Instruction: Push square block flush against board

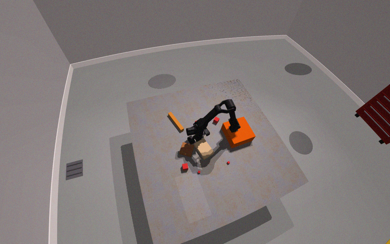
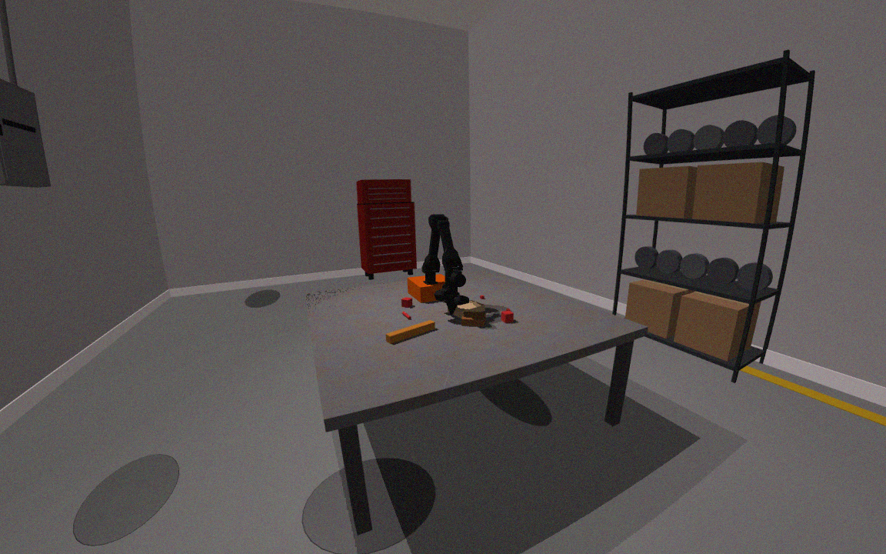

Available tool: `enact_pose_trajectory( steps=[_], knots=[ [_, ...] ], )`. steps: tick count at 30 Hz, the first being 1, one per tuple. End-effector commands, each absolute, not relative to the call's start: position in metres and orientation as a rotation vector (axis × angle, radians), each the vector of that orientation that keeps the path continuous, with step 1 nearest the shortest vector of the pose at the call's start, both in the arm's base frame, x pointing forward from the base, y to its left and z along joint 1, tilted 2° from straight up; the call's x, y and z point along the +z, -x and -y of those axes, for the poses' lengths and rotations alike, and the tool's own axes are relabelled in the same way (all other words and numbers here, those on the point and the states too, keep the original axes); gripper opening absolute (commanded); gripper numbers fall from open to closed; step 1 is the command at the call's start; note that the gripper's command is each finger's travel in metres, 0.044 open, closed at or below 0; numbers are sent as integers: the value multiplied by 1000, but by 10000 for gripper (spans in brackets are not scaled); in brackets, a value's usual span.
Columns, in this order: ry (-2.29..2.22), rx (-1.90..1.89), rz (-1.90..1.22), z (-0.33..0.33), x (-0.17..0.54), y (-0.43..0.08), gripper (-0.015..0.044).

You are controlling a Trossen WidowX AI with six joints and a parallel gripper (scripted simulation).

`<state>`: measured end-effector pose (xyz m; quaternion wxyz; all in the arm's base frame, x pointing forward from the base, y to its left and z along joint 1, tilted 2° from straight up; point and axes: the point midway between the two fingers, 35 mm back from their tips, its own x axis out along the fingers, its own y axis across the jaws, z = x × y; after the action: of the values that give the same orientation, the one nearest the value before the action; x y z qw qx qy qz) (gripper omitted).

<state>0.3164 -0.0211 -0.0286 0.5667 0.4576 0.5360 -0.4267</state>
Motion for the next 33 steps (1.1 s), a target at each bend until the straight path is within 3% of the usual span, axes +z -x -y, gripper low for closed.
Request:
enact_pose_trajectory(
  steps=[1,33],
  knots=[
    [-1080,-1001,-1267,15,-30,-315,0],
    [-1081,-1000,-1269,-6,-30,-309,0]
  ],
)
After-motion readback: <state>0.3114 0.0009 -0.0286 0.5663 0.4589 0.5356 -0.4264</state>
